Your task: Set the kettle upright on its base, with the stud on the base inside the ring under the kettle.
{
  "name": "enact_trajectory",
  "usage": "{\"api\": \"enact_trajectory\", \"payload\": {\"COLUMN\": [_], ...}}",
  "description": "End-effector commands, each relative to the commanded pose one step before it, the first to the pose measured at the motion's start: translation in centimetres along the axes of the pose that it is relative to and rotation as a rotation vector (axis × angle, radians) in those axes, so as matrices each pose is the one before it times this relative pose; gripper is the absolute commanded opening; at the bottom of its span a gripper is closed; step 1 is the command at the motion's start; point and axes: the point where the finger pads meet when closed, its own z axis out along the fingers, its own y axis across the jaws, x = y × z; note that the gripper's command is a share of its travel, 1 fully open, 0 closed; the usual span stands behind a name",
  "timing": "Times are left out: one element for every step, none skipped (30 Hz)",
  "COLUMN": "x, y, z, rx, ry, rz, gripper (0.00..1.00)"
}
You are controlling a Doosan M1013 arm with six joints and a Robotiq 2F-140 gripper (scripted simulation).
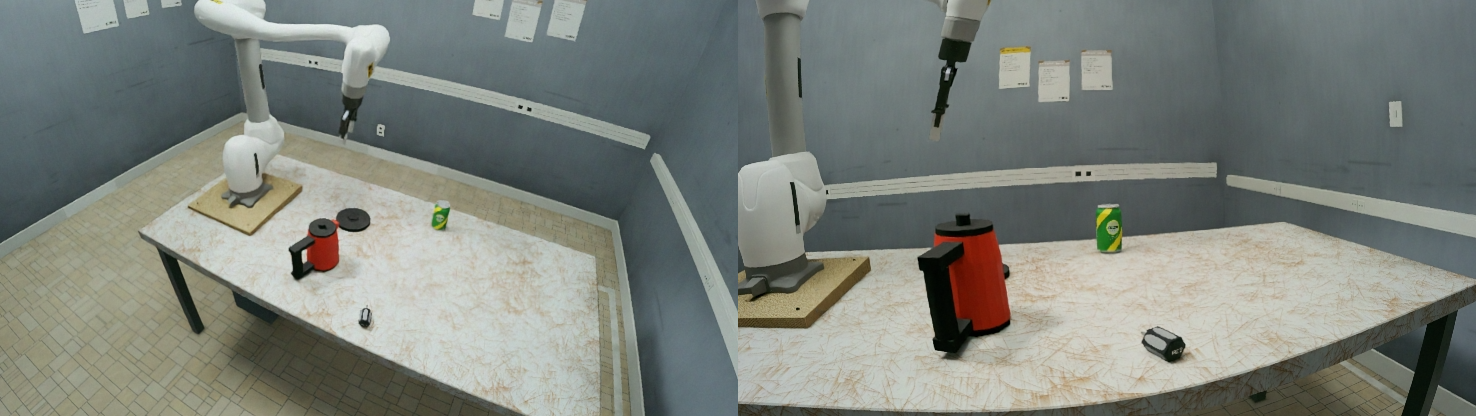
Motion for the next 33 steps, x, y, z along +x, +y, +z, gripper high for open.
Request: {"api": "enact_trajectory", "payload": {"x": [-0.453,-0.170,-0.175,-0.178,-0.179,-0.179,-0.177,-0.173,-0.166,-0.158,0.000,0.000,-0.147,-0.134,-0.119,-0.101,-0.081,-0.059,-0.035,-0.009,0.019,0.048,0.080,0.112,0.146,0.181,0.216,0.000,0.000,0.251,0.287,0.322,0.357], "y": [-0.811,-0.359,-0.387,-0.416,-0.444,-0.474,-0.503,-0.532,-0.561,-0.589,0.000,0.000,-0.618,-0.645,-0.672,-0.697,-0.722,-0.745,-0.766,-0.785,-0.803,-0.818,-0.831,-0.841,-0.849,-0.854,-0.856,0.000,0.000,-0.855,-0.851,-0.844,-0.835], "z": [-0.256,-0.081,-0.086,-0.090,-0.094,-0.097,-0.101,-0.103,-0.106,-0.108,0.000,0.000,-0.110,-0.111,-0.112,-0.112,-0.112,-0.112,-0.111,-0.110,-0.108,-0.106,-0.103,-0.101,-0.097,-0.094,-0.090,0.000,0.000,-0.086,-0.081,-0.077,-0.072], "rx": [0.00341,0.00193,0.00214,0.00236,0.00259,0.00283,0.00309,0.00335,0.00362,0.00391,0.00000,0.00000,0.00419,0.00449,0.00478,0.00508,0.00537,0.00566,0.00594,0.00622,0.00648,0.00673,0.00696,0.00717,0.00736,0.00753,0.00768,0.00000,0.00000,0.00779,0.00788,0.00794,0.00798], "ry": [-0.00985,-0.00363,-0.00382,-0.00399,-0.00415,-0.00429,-0.00442,-0.00452,-0.00459,-0.00465,0.00000,0.00000,-0.00468,-0.00468,-0.00465,-0.00459,-0.00451,-0.00440,-0.00425,-0.00408,-0.00388,-0.00366,-0.00341,-0.00313,-0.00284,-0.00252,-0.00219,0.00000,0.00000,-0.00184,-0.00148,-0.00112,-0.00074], "rz": [-0.02633,-0.01081,-0.01154,-0.01226,-0.01298,-0.01368,-0.01438,-0.01506,-0.01573,-0.01639,0.00000,0.00000,-0.01702,-0.01763,-0.01822,-0.01879,-0.01933,-0.01985,-0.02033,-0.02079,-0.02122,-0.02162,-0.02198,-0.02231,-0.02261,-0.02287,-0.02309,0.00000,0.00000,-0.02328,-0.02344,-0.02355,-0.02363], "gripper": [0.52,0.52,0.52,0.52,0.52,0.52,0.52,0.52,0.52,0.52,0.52,0.52,0.52,0.52,0.52,0.52,0.52,0.52,0.52,0.52,0.52,0.52,0.52,0.52,0.52,0.52,0.52,0.52,0.52,0.52,0.52,0.52,0.52]}}
